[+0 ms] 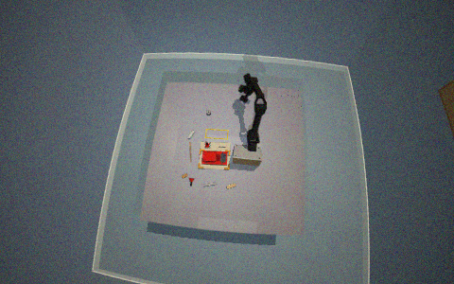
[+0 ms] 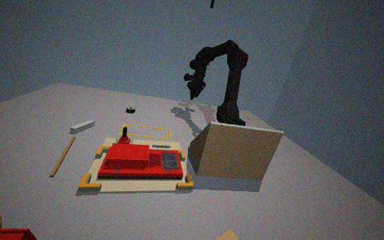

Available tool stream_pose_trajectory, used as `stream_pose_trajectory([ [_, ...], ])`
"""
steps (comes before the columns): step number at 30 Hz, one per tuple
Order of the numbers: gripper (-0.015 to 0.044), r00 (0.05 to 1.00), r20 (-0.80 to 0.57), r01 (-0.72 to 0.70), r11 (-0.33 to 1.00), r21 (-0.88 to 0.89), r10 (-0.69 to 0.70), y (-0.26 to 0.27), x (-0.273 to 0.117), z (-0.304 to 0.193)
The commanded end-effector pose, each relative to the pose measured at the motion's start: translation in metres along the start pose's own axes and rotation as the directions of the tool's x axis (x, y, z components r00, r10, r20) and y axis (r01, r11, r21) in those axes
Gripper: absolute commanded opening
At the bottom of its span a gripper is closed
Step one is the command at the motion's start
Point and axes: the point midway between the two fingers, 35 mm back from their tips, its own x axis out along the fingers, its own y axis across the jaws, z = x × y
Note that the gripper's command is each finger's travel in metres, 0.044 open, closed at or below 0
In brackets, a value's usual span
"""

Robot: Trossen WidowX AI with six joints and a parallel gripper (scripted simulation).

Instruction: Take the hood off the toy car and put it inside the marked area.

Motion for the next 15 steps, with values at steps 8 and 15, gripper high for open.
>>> stream_pose_trajectory([
  [8, 0.0440, 0.985, -0.022, -0.172, 0.985, -0.027, 0.172, 0.074, 0.044, 0.063],
  [15, 0.0440, 0.964, -0.070, -0.262, 0.962, -0.070, 0.258, 0.148, 0.058, 0.099],
])
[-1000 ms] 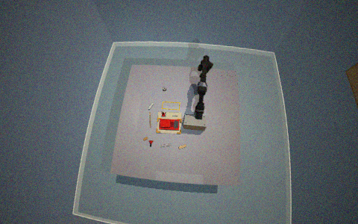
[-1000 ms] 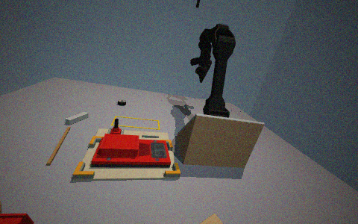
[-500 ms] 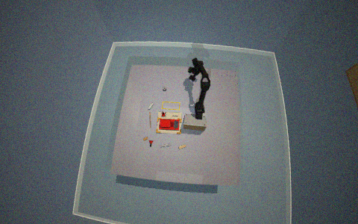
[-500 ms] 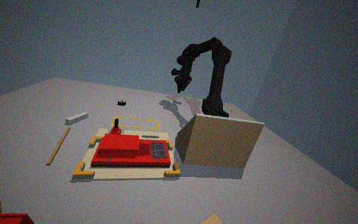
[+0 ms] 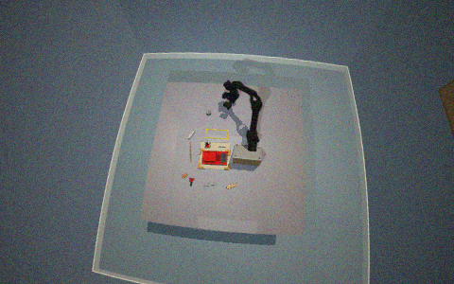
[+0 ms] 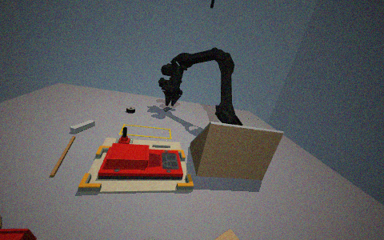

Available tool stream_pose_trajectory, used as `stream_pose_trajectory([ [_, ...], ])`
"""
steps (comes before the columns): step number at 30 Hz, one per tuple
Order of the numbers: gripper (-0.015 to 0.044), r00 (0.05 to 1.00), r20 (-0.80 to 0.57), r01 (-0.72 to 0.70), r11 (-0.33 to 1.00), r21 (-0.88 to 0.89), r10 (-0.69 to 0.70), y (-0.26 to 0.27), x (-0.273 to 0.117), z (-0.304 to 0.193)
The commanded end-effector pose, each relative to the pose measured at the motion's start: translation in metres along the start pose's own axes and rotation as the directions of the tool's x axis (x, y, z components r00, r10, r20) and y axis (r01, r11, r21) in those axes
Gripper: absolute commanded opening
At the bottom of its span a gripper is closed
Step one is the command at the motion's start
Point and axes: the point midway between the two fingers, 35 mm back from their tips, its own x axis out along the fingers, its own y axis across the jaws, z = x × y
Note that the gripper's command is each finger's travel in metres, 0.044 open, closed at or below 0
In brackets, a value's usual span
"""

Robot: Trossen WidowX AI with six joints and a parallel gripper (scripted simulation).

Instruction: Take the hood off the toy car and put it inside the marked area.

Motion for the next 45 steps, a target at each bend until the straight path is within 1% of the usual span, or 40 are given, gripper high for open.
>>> stream_pose_trajectory([
  [1, 0.0440, 0.998, -0.041, -0.040, 0.999, -0.030, 0.039, 0.038, 0.016, 0.016],
  [10, 0.0440, 0.989, -0.128, -0.081, 0.993, -0.083, 0.070, 0.141, 0.045, 0.042],
  [20, 0.0440, 0.982, -0.187, -0.058, 0.979, -0.197, 0.020, 0.267, 0.056, 0.041],
  [29, 0.0440, 0.982, -0.170, 0.023, 0.947, -0.319, -0.081, 0.379, 0.055, 0.009],
  [38, 0.0440, 0.979, -0.062, 0.148, 0.892, -0.427, -0.193, 0.473, 0.051, -0.056],
  [41, 0.0440, 0.976, -0.020, 0.185, 0.874, -0.448, -0.217, 0.493, 0.050, -0.077],
  [45, 0.0440, 0.976, -0.017, 0.188, 0.873, -0.450, -0.219, 0.494, 0.050, -0.079],
])
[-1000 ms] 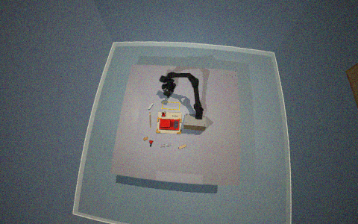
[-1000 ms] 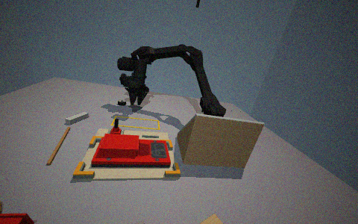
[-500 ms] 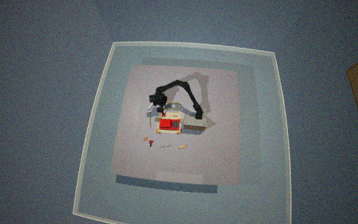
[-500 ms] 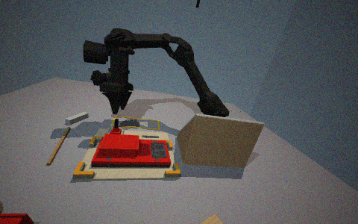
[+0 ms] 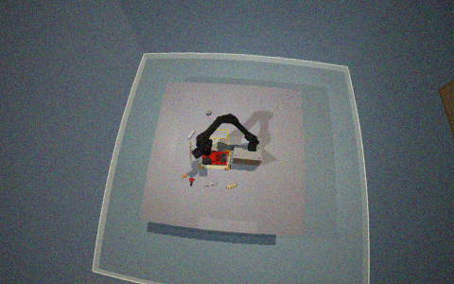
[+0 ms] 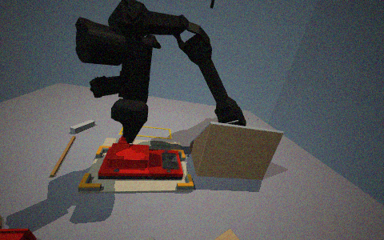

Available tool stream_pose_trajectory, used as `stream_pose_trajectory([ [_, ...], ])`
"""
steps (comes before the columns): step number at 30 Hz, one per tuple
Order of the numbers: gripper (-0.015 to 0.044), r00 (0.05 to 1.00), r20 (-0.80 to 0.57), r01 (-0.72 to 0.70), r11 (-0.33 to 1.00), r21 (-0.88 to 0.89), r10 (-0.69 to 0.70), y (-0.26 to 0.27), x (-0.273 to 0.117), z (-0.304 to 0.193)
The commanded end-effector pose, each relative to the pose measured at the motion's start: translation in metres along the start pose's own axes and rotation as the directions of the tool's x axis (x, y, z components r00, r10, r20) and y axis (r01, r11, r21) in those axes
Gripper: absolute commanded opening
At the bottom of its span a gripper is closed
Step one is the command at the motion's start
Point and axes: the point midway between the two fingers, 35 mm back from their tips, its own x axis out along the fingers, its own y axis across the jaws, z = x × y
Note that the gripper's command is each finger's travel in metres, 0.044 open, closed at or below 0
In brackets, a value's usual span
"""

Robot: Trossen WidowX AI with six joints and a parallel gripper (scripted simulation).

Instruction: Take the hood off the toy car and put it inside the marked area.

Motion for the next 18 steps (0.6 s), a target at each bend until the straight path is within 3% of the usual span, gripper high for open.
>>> stream_pose_trajectory([
  [1, 0.0440, 1.000, -0.004, 0.014, 1.000, 0.022, -0.014, -0.0044, 0.0033, 0.0016],
  [18, 0.0440, 1.000, -0.003, 0.014, 1.000, 0.022, -0.014, -0.0043, 0.0127, 0.0022],
])
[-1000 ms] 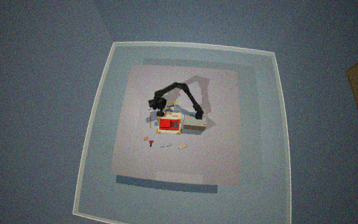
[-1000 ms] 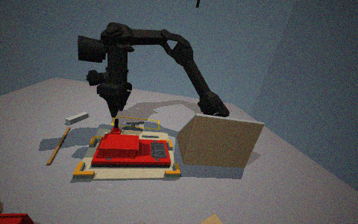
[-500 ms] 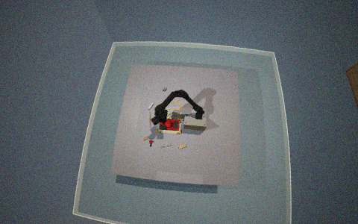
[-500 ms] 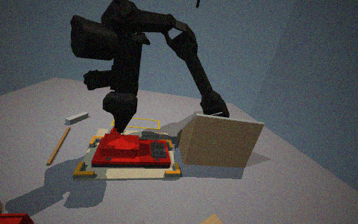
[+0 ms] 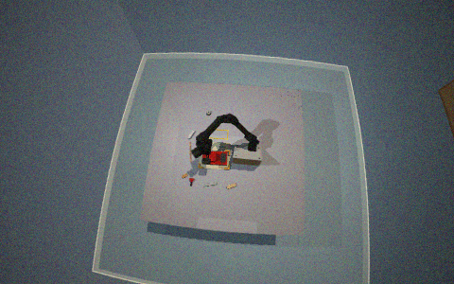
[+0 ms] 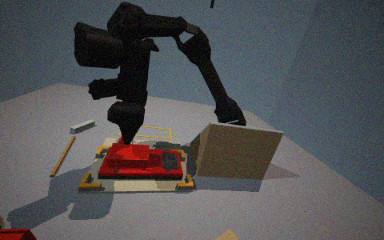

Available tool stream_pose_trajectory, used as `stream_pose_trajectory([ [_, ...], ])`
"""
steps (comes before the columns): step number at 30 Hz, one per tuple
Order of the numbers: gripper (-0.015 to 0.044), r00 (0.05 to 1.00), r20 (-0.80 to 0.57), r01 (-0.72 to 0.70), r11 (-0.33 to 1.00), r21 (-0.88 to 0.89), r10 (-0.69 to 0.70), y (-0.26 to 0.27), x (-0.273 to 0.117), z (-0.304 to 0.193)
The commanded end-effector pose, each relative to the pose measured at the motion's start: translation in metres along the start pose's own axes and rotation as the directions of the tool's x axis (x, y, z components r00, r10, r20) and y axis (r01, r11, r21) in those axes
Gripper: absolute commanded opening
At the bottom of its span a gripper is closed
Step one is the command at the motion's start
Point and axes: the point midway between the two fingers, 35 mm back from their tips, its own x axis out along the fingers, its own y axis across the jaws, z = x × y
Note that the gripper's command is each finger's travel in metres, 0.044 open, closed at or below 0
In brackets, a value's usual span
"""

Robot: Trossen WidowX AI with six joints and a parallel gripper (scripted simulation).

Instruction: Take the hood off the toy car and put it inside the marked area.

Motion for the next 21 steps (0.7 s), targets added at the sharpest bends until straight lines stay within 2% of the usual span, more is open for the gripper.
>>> stream_pose_trajectory([
  [1, 0.0440, 1.000, -0.002, 0.008, 1.000, -0.006, -0.008, -0.001, 0.005, -0.001],
  [21, 0.0440, 1.000, -0.002, 0.008, 1.000, -0.006, -0.008, -0.001, 0.018, -0.001],
])
